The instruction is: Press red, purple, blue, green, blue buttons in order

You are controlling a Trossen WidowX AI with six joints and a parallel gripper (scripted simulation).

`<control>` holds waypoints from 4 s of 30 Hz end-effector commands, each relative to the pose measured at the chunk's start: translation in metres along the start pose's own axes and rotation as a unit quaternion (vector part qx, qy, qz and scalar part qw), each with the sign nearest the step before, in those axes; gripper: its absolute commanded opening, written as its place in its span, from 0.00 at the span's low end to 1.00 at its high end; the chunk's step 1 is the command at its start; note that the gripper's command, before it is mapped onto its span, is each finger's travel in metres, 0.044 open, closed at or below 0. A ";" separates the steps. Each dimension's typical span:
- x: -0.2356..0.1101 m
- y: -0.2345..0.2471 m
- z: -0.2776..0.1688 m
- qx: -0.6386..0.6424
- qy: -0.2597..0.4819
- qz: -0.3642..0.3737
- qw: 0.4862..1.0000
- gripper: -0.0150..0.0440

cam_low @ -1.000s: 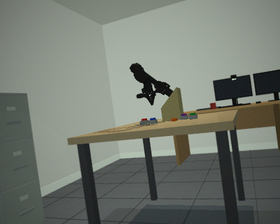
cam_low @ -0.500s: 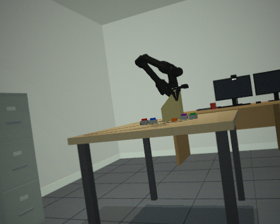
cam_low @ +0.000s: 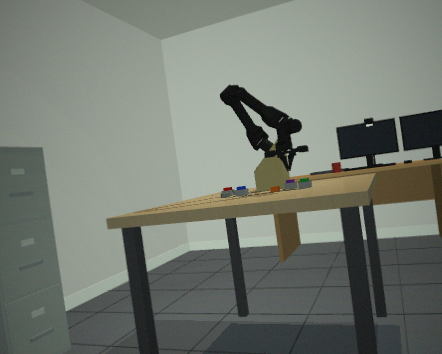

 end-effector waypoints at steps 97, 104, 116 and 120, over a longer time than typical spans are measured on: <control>0.010 -0.217 0.037 -0.003 -0.002 -0.008 1.000 0.29; 0.014 -0.217 0.037 -0.003 -0.002 -0.008 1.000 0.29; 0.033 -0.217 0.037 -0.003 -0.002 -0.008 1.000 0.29; 0.040 -0.218 0.037 -0.003 -0.002 -0.009 1.000 0.29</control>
Point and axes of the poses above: the point midway between the two fingers, 35 mm back from their tips, its own x axis out along the fingers, its own y axis across the jaws, z = x × y, the point moved 5 cm from there along -x, back along the fingers, and after that the axes turned 12 degrees about -x, right-handed, at the moved point
